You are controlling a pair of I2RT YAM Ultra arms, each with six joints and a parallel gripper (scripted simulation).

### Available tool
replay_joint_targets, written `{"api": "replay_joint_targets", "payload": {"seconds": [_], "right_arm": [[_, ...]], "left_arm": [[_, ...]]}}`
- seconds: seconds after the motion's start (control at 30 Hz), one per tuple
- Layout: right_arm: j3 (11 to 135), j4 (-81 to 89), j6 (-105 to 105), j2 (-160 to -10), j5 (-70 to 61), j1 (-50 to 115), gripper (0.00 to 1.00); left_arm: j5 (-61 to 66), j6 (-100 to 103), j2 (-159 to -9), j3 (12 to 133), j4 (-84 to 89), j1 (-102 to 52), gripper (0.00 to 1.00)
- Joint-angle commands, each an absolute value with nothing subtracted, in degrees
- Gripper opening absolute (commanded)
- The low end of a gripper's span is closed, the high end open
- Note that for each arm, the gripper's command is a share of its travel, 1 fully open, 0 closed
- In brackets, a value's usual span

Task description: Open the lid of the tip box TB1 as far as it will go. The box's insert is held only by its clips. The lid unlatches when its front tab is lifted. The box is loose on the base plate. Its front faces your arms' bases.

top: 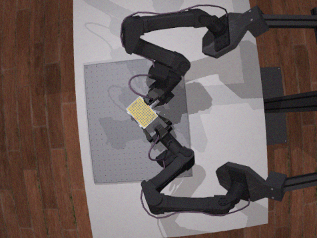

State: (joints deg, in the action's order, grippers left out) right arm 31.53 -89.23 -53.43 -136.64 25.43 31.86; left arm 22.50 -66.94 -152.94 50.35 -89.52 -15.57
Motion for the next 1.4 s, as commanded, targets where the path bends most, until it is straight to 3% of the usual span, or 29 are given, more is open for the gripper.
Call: {"api": "replay_joint_targets", "payload": {"seconds": [0.0,0.33,1.07,1.37], "right_arm": [[32.9,-89.9,-54.1,-138.0,24.7,33.4,0.43],[35.8,-89.9,-54.7,-139.8,23.0,31.9,0.43],[33.7,-89.9,-54.8,-138.2,22.5,31.4,0.14],[35.9,-90.0,-55.1,-137.2,25.1,33.7,0.12]], "left_arm": [[23.1,-66.9,-152.6,50.1,-88.7,-16.0,0.83],[23.1,-66.9,-152.6,50.1,-88.7,-16.0,0.83],[23.1,-66.9,-152.6,50.1,-88.7,-16.0,0.83],[23.1,-66.9,-152.6,50.1,-88.7,-16.0,0.83]]}}
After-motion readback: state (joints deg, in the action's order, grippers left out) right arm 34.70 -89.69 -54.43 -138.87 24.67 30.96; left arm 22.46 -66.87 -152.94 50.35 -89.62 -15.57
